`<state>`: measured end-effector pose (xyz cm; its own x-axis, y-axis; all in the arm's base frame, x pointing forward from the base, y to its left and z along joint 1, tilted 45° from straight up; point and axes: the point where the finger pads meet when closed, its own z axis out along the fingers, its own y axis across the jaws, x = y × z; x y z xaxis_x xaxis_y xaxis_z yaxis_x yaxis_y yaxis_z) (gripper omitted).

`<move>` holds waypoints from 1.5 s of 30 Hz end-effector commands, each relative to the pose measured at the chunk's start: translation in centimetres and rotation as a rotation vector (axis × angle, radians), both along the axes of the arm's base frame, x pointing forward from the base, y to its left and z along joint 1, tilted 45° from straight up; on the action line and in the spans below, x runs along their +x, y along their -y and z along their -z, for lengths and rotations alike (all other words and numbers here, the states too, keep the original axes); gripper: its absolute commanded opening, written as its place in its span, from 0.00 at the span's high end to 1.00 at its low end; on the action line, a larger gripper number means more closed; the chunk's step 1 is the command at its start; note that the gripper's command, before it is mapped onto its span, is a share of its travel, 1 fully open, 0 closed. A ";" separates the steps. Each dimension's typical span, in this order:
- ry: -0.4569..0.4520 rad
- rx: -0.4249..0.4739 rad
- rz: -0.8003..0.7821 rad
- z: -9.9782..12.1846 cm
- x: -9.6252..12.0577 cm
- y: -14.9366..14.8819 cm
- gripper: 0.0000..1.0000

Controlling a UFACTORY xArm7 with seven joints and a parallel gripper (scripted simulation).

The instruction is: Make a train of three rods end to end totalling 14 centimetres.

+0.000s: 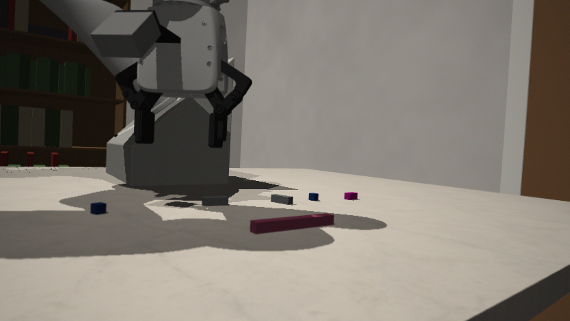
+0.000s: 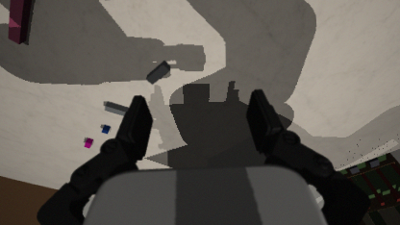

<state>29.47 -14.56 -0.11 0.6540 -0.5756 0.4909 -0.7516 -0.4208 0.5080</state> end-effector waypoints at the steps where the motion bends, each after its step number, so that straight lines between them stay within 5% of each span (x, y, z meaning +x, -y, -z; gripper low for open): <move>1: 0.002 0.001 -0.003 0.0 0.1 -0.1 0.00; 23: 0.011 0.000 0.006 0.1 0.2 -0.2 0.00; 45: 0.445 -0.050 0.443 6.7 1.2 -6.9 0.00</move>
<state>30.48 -9.21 -5.34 0.2193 -0.7202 0.6582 -0.9712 -0.0964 0.2181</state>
